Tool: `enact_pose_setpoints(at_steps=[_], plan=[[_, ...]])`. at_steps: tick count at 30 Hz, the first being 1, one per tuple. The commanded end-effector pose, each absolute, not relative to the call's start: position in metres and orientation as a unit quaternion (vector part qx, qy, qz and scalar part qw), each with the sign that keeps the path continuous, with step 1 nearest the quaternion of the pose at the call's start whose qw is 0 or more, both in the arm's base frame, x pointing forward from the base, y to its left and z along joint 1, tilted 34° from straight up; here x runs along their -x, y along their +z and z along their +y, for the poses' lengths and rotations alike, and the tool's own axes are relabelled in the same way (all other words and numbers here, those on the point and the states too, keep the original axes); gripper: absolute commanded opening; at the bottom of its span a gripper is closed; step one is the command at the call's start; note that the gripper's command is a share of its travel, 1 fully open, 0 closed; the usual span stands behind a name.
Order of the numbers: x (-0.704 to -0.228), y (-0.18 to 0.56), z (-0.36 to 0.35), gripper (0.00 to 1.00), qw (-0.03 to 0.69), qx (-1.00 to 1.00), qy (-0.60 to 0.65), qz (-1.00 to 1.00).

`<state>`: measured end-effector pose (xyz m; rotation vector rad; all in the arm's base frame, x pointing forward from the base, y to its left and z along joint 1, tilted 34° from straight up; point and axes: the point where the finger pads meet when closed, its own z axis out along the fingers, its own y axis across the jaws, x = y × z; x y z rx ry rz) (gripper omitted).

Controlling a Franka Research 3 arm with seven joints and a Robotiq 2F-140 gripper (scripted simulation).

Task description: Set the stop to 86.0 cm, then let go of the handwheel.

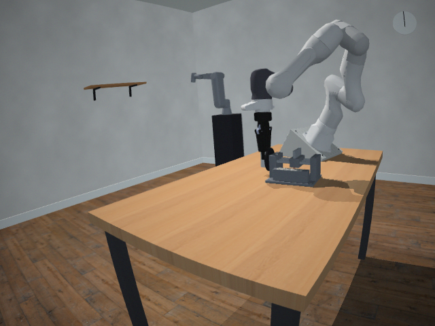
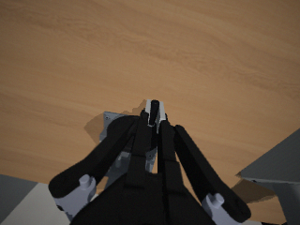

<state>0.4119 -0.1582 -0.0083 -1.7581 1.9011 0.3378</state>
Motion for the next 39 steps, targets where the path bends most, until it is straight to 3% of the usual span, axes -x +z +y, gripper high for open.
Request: enact_pose_setpoints(at_steps=[1, 39], plan=[[-0.409, -0.007, -0.159, 0.04, 0.263, 0.651, 0.126, 0.701], [-0.401, 0.003, -0.165, 0.04, 0.263, 0.651, 0.126, 0.701]])
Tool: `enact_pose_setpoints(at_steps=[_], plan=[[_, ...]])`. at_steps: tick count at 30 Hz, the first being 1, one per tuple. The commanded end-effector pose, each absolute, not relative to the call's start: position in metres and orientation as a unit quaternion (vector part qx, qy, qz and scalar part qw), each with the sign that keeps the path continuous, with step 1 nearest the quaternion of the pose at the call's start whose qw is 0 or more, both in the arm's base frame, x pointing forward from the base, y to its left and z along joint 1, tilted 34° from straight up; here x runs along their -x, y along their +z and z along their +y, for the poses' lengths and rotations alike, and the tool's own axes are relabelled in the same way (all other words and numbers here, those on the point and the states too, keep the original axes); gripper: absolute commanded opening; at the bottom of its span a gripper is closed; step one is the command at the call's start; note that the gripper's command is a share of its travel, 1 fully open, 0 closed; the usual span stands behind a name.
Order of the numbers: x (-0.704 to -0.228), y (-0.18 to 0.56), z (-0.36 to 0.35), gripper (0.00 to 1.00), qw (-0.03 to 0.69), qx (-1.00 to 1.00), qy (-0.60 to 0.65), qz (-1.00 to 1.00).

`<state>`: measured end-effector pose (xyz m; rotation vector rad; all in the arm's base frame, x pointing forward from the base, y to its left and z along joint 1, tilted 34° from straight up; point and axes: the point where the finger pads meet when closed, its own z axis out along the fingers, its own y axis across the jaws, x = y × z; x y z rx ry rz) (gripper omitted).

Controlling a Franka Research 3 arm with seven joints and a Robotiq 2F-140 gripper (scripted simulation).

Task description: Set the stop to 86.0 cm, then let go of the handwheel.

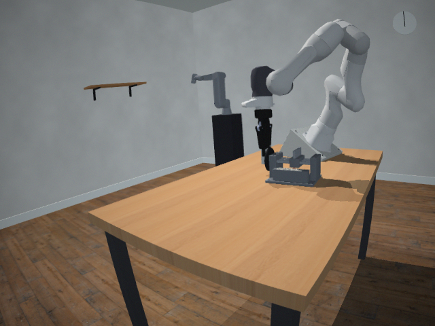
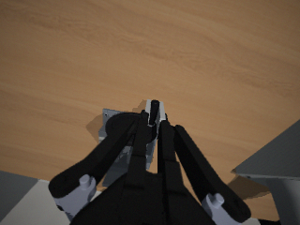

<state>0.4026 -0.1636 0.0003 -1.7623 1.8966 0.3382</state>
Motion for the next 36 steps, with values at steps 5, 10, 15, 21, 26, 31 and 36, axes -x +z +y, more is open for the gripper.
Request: enact_pose_setpoints(at_steps=[5, 10, 15, 21, 26, 31, 36], plan=[[-0.399, 0.006, -0.167, 0.04, 0.263, 0.651, 0.126, 0.701], [-0.398, 0.011, -0.170, 0.04, 0.263, 0.651, 0.126, 0.701], [-0.398, 0.017, -0.174, 0.04, 0.263, 0.651, 0.126, 0.701], [-0.399, 0.024, -0.178, 0.04, 0.263, 0.651, 0.126, 0.701], [-0.403, 0.030, -0.182, 0.04, 0.263, 0.651, 0.126, 0.701], [-0.407, 0.035, -0.185, 0.04, 0.263, 0.651, 0.126, 0.701], [-0.410, 0.037, -0.187, 0.04, 0.263, 0.651, 0.126, 0.701]])
